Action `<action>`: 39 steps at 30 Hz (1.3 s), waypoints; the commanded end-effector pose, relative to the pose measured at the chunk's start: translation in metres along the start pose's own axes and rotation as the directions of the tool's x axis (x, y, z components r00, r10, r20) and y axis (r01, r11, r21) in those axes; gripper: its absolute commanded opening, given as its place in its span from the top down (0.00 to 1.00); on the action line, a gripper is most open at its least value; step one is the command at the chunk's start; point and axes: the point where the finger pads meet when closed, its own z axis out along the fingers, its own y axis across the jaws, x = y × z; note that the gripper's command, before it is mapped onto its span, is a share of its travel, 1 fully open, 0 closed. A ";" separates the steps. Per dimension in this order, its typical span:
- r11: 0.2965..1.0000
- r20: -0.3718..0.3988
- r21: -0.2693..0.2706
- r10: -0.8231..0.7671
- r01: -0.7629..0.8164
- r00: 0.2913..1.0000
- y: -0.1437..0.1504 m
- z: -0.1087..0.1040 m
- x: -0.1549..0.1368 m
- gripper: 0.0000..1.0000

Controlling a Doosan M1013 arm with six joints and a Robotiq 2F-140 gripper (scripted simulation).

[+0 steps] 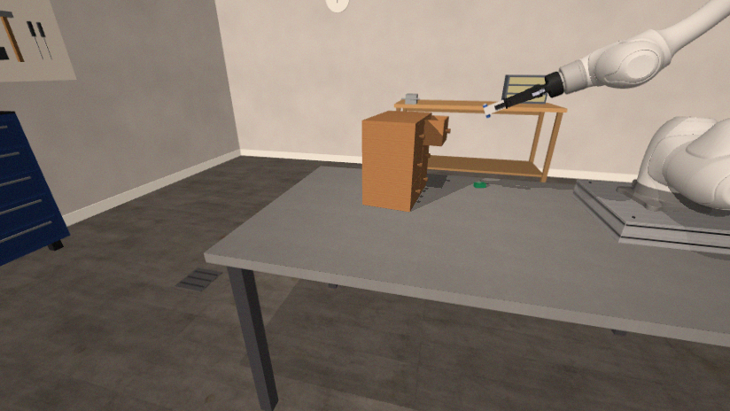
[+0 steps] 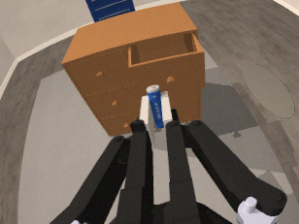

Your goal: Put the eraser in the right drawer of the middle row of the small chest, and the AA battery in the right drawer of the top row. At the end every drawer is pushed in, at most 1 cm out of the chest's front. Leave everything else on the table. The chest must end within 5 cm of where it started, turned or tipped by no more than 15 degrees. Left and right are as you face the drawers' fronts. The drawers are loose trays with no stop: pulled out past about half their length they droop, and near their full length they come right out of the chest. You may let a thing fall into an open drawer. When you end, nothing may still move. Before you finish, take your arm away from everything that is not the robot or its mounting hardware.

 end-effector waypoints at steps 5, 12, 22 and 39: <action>1.000 -0.058 0.006 0.001 0.000 0.998 0.000 0.000 -0.001 0.94; 1.000 -0.080 0.005 0.001 0.000 0.997 0.001 -0.001 -0.002 0.94; 1.000 -0.084 0.005 0.001 0.000 0.996 0.001 -0.001 -0.002 0.94; 1.000 -0.084 0.005 0.001 0.000 0.996 0.001 0.007 0.002 0.94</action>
